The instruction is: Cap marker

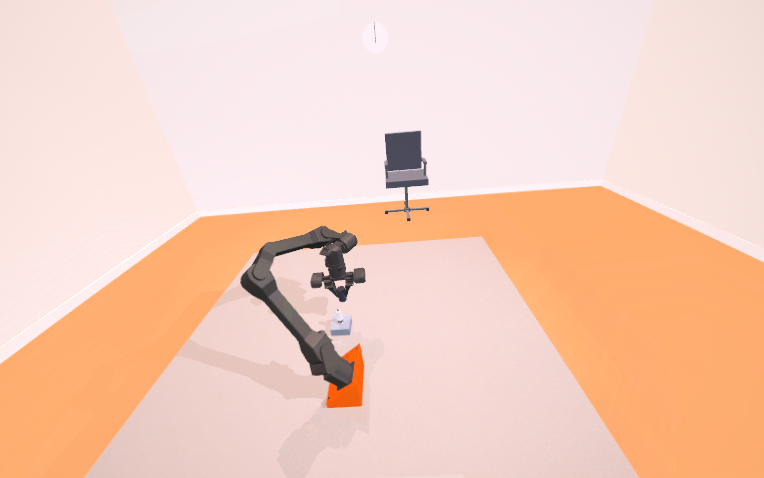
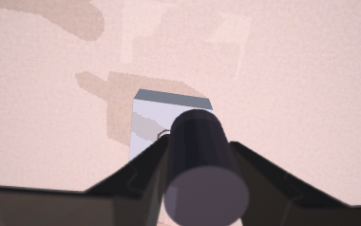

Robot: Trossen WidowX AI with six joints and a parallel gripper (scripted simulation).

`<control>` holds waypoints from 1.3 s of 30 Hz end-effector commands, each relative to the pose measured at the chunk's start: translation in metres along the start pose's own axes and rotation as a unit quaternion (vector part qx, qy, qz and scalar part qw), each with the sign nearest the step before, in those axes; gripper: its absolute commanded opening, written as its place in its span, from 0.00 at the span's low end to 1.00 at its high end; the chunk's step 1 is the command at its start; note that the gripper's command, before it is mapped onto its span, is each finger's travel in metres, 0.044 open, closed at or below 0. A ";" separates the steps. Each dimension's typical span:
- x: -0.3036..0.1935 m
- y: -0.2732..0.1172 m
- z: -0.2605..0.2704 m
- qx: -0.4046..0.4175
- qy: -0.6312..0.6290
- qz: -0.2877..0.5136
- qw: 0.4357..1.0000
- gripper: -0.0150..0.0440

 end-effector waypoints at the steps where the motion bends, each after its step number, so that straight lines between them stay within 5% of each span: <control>1: -0.013 -0.006 0.003 -0.002 0.000 0.000 1.000 0.25; 39: -0.042 0.018 0.014 -0.002 0.001 0.001 1.000 0.25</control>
Point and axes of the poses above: the point midway between the two fingers, 35 mm back from their tips, its own y axis out along the fingers, its own z axis across the jaws, x = y × z, the point moved 6 cm from there along -y, back along the fingers, and after that the axes turned 3 degrees about y, right-handed, at the moved point
